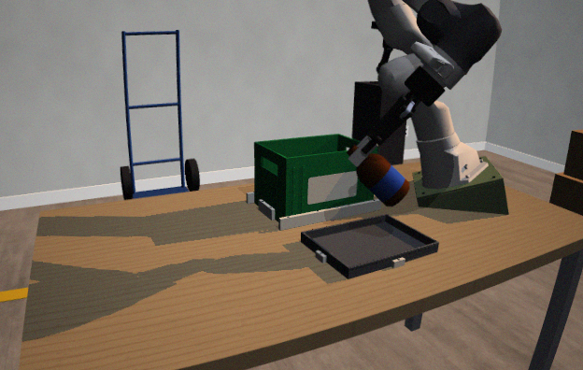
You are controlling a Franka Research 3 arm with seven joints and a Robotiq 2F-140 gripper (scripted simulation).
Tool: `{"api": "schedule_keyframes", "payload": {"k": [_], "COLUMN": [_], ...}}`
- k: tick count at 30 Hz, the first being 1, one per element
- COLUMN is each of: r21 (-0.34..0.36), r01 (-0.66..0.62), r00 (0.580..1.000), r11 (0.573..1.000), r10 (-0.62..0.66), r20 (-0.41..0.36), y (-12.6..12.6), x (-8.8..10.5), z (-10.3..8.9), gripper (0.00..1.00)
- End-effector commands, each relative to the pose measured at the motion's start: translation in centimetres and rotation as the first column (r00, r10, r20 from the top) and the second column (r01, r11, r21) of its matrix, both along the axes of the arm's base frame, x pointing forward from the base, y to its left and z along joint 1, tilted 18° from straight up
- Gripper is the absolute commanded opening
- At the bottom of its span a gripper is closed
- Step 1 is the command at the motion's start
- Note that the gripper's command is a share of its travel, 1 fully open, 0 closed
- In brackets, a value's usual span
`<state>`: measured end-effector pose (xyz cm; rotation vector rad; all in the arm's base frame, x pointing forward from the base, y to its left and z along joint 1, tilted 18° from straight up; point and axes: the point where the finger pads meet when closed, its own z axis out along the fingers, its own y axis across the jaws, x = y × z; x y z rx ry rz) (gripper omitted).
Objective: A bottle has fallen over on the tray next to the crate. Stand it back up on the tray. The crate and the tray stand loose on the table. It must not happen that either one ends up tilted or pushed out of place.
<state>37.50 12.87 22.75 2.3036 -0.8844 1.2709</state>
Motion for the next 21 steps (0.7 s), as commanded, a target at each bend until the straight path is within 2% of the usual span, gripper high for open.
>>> {"api": "schedule_keyframes", "payload": {"k": [1,21], "r21": [-0.001,-0.020], "r01": [0.001,0.003], "r00": [1.000,1.000], "r11": [1.000,1.000], "r10": [-0.001,-0.002], "r20": [0.008,0.026], "y": [-0.01,-0.03], "x": [0.09,0.06], "z": [0.15,0.11], "gripper": [0.00,0.00]}}
